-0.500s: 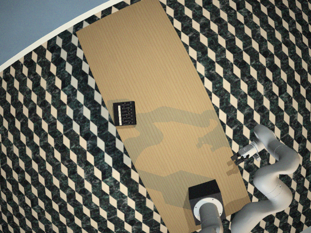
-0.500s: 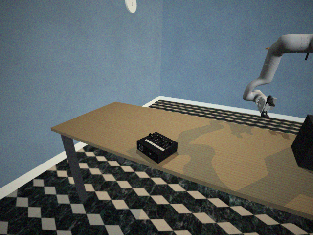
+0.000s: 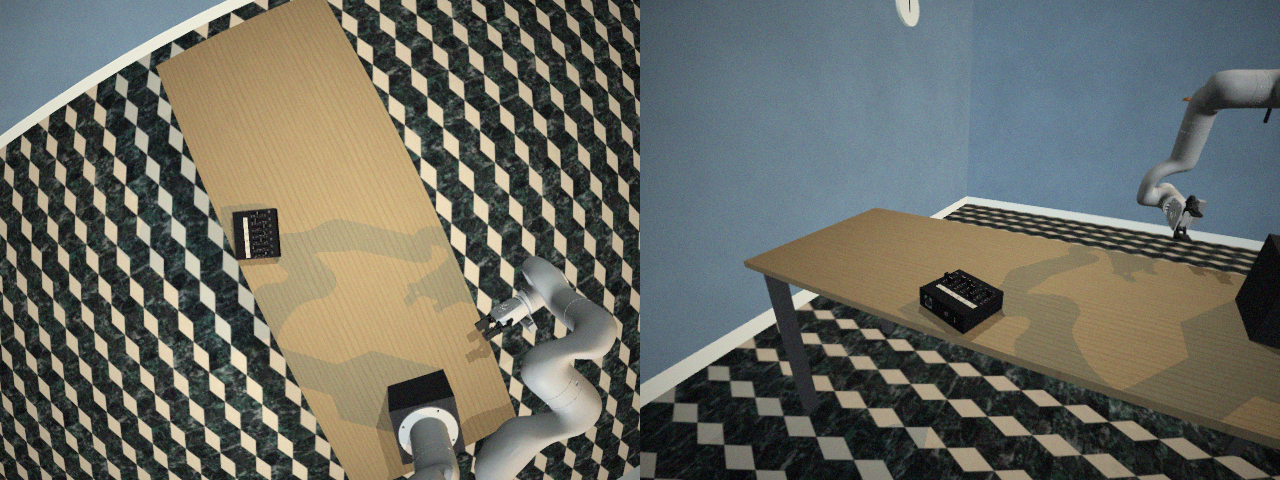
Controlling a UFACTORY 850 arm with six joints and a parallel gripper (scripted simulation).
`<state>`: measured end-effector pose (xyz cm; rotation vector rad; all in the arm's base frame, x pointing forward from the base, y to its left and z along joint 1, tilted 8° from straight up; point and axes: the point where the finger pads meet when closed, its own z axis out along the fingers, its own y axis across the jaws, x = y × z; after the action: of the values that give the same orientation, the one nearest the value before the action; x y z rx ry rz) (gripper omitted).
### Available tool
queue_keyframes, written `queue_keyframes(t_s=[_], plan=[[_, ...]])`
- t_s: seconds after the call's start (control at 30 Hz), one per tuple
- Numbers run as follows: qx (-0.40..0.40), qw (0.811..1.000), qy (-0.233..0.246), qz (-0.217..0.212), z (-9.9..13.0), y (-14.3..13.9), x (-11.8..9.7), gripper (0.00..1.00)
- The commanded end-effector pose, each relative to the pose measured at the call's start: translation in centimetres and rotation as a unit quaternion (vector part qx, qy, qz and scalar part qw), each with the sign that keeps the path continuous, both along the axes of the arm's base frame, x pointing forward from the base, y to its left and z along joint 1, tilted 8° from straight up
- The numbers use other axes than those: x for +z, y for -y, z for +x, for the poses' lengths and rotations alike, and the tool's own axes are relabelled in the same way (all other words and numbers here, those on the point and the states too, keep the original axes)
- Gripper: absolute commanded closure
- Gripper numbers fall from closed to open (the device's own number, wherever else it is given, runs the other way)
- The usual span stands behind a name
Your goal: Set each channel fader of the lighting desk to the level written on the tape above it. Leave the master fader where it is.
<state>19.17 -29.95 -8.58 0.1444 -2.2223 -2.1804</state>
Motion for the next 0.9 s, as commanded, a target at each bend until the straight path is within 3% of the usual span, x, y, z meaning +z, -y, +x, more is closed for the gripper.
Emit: queue_keyframes(t_s=[0.0,0.13,0.2,0.3,0.33,0.37,0.4,0.43,0.47,0.5,0.6,0.63,0.7,0.73,0.77,0.83,0.87], plan=[[0.000,1.000,0.000,-0.001,0.0,0.1,0.0,0.00],[0.006,1.000,0.001,-0.007,0.4,0.1,-0.1,0.00],[0.024,0.999,0.004,-0.026,1.7,0.3,-0.4,0.00],[0.081,0.993,0.017,-0.087,6.2,0.5,-1.3,0.00],[0.081,0.993,0.017,-0.087,6.2,0.5,-1.3,0.00],[0.108,0.987,0.026,-0.115,8.6,0.5,-1.6,0.00],[0.108,0.987,0.026,-0.115,8.6,0.5,-1.6,0.00],[0.137,0.979,0.038,-0.147,11.3,0.3,-2.0,0.00],[0.137,0.979,0.038,-0.147,11.3,0.3,-2.0,0.00],[0.169,0.967,0.054,-0.182,13.5,0.1,-2.2,0.00],[0.169,0.967,0.054,-0.182,14.5,0.0,-2.2,0.00],[0.202,0.952,0.073,-0.218,18.2,-0.7,-2.4,0.00],[0.202,0.952,0.073,-0.218,18.2,-0.7,-2.4,0.00],[0.235,0.933,0.097,-0.255,20.9,-1.4,-2.4,0.00],[0.235,0.933,0.097,-0.255,22.0,-1.7,-2.4,0.00],[0.235,0.933,0.097,-0.255,22.2,-1.8,-2.4,0.00],[0.267,0.910,0.125,-0.291,25.6,-3.0,-2.3,0.00]])
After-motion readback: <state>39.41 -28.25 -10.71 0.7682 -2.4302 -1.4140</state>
